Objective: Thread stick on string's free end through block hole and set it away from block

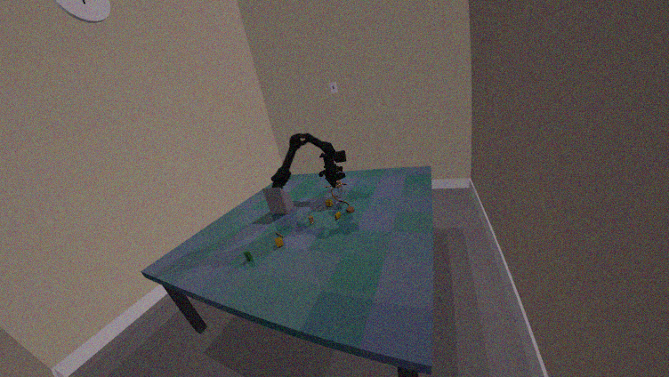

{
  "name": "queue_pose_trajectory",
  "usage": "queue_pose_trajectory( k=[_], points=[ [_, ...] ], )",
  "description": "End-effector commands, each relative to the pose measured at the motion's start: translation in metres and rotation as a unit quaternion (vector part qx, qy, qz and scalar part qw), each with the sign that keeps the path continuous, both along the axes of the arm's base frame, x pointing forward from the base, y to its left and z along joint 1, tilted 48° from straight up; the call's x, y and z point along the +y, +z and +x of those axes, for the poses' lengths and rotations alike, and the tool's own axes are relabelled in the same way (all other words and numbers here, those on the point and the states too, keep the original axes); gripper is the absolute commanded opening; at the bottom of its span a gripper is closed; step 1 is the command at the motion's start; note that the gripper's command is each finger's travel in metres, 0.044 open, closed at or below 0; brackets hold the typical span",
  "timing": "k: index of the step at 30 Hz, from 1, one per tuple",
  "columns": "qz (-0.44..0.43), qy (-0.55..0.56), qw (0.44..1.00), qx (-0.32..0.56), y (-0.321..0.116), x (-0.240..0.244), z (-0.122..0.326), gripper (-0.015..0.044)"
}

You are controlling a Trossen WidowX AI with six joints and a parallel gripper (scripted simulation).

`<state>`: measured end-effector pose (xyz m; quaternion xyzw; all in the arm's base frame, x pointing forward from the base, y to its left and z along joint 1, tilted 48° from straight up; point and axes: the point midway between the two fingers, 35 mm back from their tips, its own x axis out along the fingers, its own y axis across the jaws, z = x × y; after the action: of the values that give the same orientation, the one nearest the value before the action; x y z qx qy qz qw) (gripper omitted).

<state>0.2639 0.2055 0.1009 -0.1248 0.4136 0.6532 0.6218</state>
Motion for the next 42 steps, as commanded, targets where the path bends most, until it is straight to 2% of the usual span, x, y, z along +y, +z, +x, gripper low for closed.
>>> queue_pose_trajectory(
  k=[1, 11, 21, 31, 42],
  points=[
    [-0.013, -0.049, 0.998, 0.049, 0.000, -0.001, 0.004, 0.0000],
    [-0.047, -0.170, 0.969, 0.175, -0.003, -0.001, 0.012, 0.0000],
    [-0.080, -0.285, 0.908, 0.295, -0.006, -0.002, 0.020, 0.0000],
    [-0.110, -0.391, 0.819, 0.406, -0.009, -0.003, 0.027, 0.0000],
    [-0.138, -0.493, 0.689, 0.513, -0.013, -0.005, 0.036, 0.0000]
  ],
)
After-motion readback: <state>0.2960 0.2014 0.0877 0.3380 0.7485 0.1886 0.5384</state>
